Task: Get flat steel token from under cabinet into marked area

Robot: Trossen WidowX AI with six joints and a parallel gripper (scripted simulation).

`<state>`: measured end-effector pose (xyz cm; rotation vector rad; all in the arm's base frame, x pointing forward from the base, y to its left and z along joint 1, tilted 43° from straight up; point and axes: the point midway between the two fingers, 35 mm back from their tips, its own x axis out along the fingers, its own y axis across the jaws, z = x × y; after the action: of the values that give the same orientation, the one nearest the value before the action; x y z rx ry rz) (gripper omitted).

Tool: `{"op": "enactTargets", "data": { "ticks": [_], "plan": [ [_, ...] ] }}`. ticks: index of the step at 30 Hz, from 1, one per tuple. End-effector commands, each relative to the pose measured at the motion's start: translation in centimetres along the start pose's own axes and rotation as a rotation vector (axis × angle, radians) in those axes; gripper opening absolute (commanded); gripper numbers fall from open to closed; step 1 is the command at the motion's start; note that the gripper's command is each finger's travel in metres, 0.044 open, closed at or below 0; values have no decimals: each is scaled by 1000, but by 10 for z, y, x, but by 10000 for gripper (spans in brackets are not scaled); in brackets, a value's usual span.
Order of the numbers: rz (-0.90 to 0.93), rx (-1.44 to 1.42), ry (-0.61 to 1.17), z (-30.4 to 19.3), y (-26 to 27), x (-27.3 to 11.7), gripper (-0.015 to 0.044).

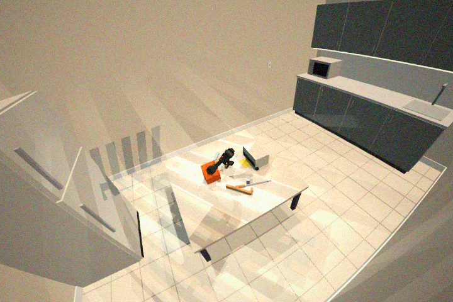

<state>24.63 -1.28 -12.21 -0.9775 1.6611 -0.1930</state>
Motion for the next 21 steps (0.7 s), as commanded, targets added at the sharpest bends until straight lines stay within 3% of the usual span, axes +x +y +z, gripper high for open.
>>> {"op": "enactTargets", "data": {
  "ticks": [1,21],
  "plan": [
    [-4,-1,-4,-1,-6,-1,0],
    [-5,-4,-3,-8,-31,-1,0]
  ]
}}
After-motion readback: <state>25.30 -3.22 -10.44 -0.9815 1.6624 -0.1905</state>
